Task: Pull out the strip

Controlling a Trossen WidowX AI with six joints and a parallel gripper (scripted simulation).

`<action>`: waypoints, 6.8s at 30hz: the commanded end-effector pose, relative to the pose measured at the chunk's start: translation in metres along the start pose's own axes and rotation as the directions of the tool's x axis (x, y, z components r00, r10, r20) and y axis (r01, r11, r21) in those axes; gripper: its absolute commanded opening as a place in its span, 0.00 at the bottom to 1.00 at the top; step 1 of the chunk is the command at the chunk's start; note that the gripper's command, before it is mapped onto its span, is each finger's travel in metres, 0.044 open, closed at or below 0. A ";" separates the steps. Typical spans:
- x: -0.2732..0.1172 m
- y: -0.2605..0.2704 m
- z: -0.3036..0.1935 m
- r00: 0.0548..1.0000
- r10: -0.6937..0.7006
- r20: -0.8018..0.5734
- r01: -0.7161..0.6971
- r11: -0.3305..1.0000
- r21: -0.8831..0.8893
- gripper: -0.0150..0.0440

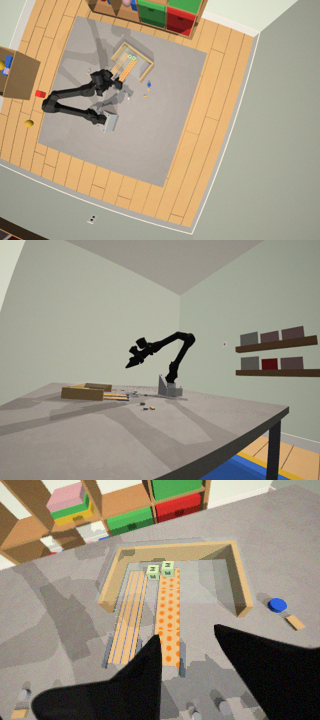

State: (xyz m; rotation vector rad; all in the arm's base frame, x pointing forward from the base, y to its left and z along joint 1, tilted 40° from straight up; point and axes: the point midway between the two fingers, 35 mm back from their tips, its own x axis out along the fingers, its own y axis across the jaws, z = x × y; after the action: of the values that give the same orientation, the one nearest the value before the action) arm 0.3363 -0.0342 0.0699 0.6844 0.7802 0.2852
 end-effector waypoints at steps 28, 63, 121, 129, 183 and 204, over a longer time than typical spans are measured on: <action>0.106 0.031 -0.044 0.701 -0.024 -0.712 0.157 0.980 0.121 0.25; 0.145 0.034 -0.085 0.701 -0.021 -0.713 0.155 0.980 0.124 0.25; 0.126 0.040 -0.110 0.700 -0.020 -0.714 0.155 0.980 0.125 0.25; 0.118 0.043 -0.119 0.700 -0.020 -0.714 0.156 0.980 0.125 0.25; 0.062 0.061 -0.176 0.697 -0.019 -0.717 0.158 0.979 0.127 0.25; 0.040 0.068 -0.199 0.696 -0.019 -0.718 0.159 0.979 0.128 0.25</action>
State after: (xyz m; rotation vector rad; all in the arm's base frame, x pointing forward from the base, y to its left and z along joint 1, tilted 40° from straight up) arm 0.2307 0.1246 -0.0064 0.7006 1.5860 0.4045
